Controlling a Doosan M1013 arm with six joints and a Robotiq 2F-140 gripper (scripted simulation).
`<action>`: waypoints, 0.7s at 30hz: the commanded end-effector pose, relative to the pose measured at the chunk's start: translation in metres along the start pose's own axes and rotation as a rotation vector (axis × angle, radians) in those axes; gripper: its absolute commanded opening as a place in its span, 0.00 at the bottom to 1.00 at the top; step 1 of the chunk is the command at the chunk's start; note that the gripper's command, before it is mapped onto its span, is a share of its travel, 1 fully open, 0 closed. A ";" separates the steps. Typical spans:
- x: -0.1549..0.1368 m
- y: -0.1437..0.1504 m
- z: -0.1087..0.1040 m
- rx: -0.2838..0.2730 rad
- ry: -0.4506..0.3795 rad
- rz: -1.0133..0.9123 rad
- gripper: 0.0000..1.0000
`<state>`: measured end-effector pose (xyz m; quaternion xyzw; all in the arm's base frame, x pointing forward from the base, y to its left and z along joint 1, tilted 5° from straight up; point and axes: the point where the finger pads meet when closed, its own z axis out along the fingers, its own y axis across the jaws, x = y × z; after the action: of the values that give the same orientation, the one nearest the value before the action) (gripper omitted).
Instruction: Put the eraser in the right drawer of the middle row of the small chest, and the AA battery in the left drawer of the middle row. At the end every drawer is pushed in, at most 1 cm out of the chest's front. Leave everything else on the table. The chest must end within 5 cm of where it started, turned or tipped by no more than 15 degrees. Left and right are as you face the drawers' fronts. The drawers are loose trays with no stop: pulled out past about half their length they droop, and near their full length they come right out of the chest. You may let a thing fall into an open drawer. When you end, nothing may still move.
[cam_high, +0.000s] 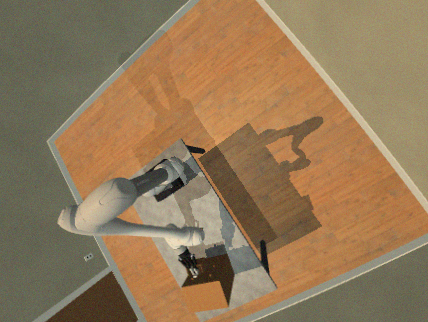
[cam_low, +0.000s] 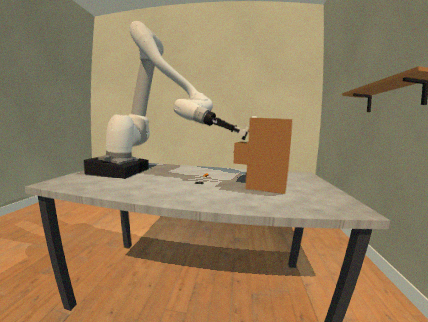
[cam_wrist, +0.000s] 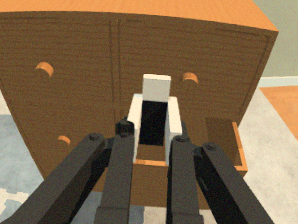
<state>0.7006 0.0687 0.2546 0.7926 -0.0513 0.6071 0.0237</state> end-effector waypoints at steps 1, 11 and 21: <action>0.002 0.001 0.007 0.000 -0.003 0.001 0.11; 0.002 0.001 0.009 0.000 -0.003 0.001 0.11; 0.002 0.001 0.009 0.000 -0.003 0.001 0.11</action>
<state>0.7076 0.0680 0.2551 0.7927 -0.0512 0.6071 0.0236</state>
